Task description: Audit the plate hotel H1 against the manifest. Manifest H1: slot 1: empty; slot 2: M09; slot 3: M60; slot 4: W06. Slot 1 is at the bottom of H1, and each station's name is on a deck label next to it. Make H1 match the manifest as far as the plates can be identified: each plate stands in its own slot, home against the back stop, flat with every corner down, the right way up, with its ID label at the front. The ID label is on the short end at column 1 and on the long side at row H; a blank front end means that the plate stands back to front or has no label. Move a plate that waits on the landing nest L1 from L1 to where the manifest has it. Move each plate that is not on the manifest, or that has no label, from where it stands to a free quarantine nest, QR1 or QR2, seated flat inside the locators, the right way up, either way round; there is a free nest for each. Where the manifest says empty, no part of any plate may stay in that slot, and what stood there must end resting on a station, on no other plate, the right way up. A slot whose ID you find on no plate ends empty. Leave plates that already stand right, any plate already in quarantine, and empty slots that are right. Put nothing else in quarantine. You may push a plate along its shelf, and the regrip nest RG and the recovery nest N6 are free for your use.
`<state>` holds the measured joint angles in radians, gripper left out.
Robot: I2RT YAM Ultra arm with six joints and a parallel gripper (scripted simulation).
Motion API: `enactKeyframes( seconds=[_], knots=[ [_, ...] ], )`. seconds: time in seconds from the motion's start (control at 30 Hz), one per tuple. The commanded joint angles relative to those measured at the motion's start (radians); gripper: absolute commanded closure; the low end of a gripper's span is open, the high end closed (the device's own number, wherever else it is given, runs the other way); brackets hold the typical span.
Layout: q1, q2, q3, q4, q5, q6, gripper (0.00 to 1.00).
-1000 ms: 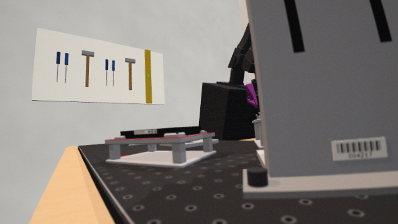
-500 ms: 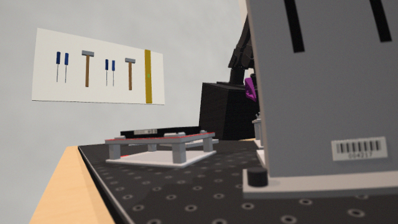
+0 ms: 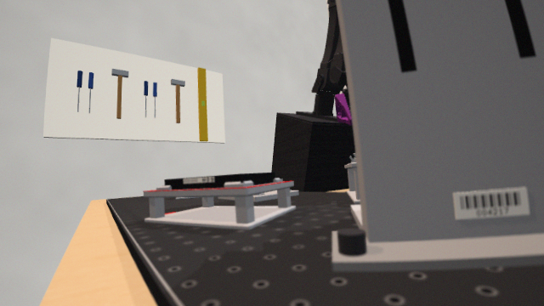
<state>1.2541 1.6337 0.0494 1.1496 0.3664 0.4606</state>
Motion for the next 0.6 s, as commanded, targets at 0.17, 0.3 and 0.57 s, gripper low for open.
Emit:
enactKeyframes(
  seconds=[0.17,0.3,0.57],
  knots=[
    [0.001,-0.146,-0.005,-0.204,0.005,0.001,0.00],
    [0.001,-0.146,-0.005,-0.204,0.005,0.001,0.00],
    [-0.070,-0.246,0.081,-0.453,-0.091,-0.013,0.00]
  ],
)
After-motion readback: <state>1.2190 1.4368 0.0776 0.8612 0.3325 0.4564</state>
